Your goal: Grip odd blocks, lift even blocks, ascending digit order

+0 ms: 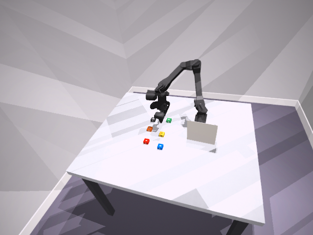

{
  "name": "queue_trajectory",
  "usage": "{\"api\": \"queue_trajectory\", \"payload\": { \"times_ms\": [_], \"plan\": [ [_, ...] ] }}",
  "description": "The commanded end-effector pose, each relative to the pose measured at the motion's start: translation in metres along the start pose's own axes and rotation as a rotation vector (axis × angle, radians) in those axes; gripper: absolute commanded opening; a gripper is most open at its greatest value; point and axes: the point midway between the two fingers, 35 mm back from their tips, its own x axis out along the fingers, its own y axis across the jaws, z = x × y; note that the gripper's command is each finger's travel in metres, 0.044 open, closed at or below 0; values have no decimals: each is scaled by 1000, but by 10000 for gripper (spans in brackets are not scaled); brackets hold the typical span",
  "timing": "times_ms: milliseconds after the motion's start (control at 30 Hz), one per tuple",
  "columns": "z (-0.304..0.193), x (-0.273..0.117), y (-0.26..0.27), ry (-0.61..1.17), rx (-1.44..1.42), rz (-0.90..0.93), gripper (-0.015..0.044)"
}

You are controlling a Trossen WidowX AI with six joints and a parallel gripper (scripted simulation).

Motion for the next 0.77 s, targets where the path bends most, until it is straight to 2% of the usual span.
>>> {"api": "queue_trajectory", "payload": {
  "times_ms": [0,200,433,533,733],
  "plan": [
    [16,-14,55,0,-22,46,400],
    [23,-36,151,20,-24,41,400],
    [-12,-47,254,31,-4,-38,400],
    [-22,-47,271,28,3,-59,400],
    [-23,-47,272,28,4,-61,400]
  ]
}}
